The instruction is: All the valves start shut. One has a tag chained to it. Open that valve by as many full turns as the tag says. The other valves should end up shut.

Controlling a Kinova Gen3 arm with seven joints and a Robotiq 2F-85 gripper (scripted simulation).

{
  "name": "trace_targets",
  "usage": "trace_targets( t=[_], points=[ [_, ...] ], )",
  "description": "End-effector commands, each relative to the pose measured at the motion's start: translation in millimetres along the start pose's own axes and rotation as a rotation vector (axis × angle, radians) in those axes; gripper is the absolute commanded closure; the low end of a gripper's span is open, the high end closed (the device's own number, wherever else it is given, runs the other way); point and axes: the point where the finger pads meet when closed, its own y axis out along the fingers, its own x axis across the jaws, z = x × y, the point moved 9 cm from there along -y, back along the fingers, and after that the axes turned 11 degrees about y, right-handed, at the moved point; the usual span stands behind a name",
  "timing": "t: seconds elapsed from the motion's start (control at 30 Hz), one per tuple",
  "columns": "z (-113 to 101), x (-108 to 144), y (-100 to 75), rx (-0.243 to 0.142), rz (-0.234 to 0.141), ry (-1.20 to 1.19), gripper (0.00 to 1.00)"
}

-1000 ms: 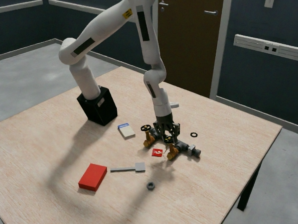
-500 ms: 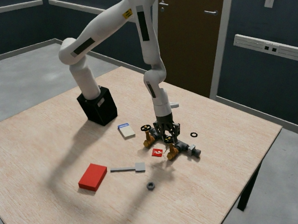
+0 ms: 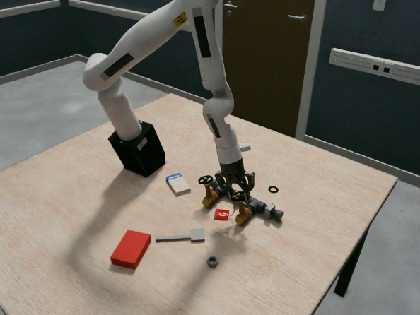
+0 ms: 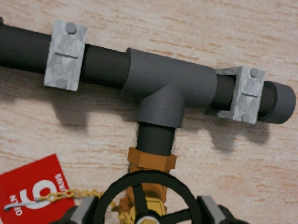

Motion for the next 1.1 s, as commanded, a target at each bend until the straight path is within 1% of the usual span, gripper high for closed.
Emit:
trace_targets(
  t=[0.0, 0.17, 0.23, 0.33, 0.5, 0.73, 0.8, 1.07],
  points=[
    [0.2, 0.6, -0.3, 0.001, -0.001, -0.072, 0.41],
    [0.2, 0.6, -0.3, 0.001, -0.001, -0.254, 0.41],
    [0.2, 0.6, -0.3, 0.001, -0.001, -0.254, 0.41],
    [0.2, 0.6, -0.3, 0.001, -0.001, -0.393, 0.41],
    [0.2, 0.6, -0.3, 0.001, -0.002, -0.668, 0.41],
    [0.2, 0.5, -0.3, 0.000, -0.002, -1.116, 0.41],
    [0.2, 0.5, -0.3, 0.000, -0.002, -1.116, 0.41],
    [0.2, 0.5, -0.3, 0.000, -0.002, -1.662, 0.41]
  ],
)
